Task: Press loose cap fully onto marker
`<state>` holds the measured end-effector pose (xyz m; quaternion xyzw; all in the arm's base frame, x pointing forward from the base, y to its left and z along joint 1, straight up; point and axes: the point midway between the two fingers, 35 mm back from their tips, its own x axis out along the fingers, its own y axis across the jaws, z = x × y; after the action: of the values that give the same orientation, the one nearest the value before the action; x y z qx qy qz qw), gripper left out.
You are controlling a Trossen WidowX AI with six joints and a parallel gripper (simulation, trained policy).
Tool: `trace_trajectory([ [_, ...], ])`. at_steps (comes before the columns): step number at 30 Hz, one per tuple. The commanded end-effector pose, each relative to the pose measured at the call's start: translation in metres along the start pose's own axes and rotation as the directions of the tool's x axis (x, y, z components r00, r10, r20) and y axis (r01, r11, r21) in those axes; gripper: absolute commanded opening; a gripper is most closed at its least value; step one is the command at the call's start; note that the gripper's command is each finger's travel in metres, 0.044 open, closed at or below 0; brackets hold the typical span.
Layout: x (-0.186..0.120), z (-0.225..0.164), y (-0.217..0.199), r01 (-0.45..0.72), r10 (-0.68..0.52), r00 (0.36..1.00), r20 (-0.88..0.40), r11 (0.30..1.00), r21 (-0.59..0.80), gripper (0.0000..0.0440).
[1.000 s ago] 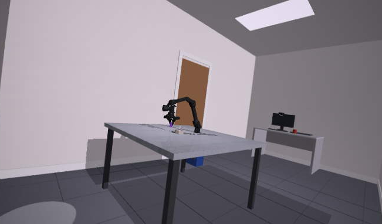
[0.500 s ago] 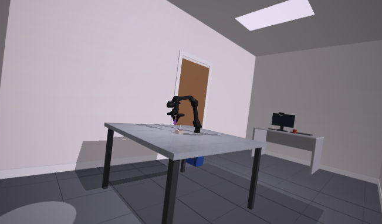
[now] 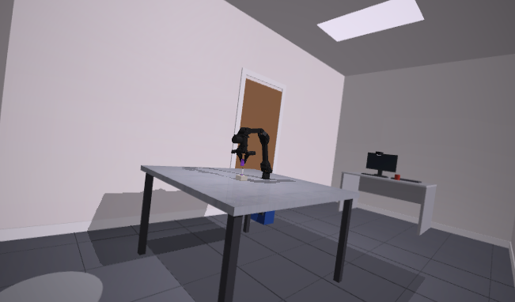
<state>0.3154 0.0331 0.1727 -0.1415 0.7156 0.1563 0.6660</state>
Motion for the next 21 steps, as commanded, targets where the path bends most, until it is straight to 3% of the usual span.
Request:
trace_trajectory([
  [1, -0.001, -0.001, 0.006, -0.004, 0.004, 1.000, -0.003, 1.000, 0.001, 0.0014],
  [21, 0.041, -0.003, 0.006, -0.037, 0.036, 0.997, -0.065, 0.999, -0.025, 0.0000],
])
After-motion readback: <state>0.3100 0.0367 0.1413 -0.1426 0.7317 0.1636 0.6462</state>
